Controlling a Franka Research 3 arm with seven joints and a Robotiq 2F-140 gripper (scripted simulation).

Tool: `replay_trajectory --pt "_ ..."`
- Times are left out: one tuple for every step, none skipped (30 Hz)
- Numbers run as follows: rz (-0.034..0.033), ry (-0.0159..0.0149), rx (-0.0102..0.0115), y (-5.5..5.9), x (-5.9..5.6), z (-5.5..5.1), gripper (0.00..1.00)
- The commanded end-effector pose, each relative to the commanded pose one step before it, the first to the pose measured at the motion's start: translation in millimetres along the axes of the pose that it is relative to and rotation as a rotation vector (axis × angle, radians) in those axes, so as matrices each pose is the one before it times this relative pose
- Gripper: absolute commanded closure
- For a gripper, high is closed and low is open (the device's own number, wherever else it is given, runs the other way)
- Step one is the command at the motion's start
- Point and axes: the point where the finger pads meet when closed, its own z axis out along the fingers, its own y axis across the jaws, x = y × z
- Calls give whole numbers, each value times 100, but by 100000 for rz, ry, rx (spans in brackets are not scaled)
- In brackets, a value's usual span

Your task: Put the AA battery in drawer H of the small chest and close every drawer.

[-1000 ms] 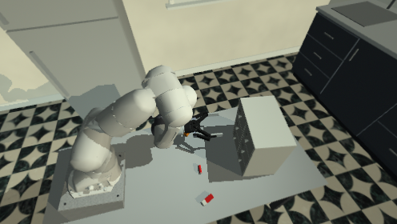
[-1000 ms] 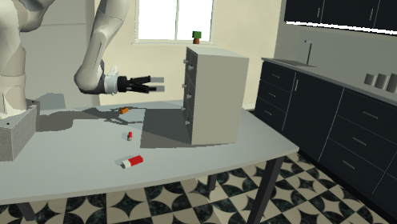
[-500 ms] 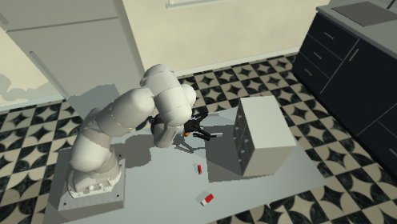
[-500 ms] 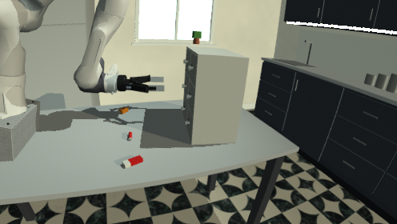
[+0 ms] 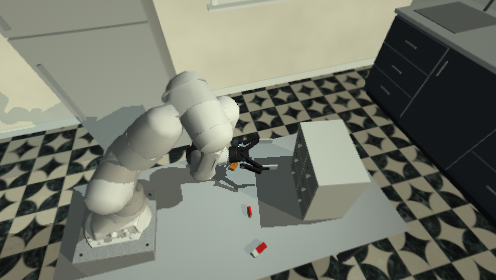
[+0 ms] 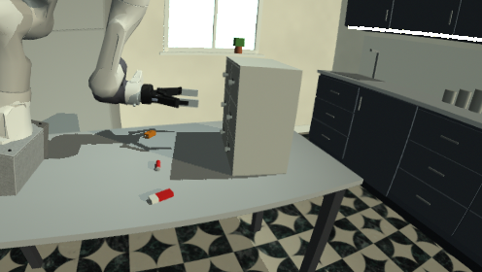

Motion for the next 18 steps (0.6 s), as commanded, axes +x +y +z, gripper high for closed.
replay_trajectory --pt "-555 -6305 47 34 -901 -488 0" --pt "0 0 0 0 0 0 0" --pt "-1 -1200 0 0 65 -86 0" --pt "14 -1241 -10 -2 70 -79 0" --pt "-1 -1292 1 0 67 -97 0" --pt "-18 -1342 13 2 63 -116 0" --pt "5 -1373 -5 0 71 -95 0" --pt "8 -1414 -6 -1 73 -99 0" --pt "-7 -1462 5 1 67 -121 0" --pt "-12 -1503 6 2 66 -125 0" --pt "7 -1535 -8 0 75 -105 0" --pt "-2 -1581 3 0 69 -130 0" --pt "-10 -1627 7 1 64 -144 0" --pt "-2 -1673 -10 2 74 -117 0" --pt "1 -1717 3 -1 68 -145 0" --pt "-5 -1761 3 0 64 -154 0" --pt "-10 -1806 -12 5 69 -135 0" --pt "0 0 0 0 0 0 0"
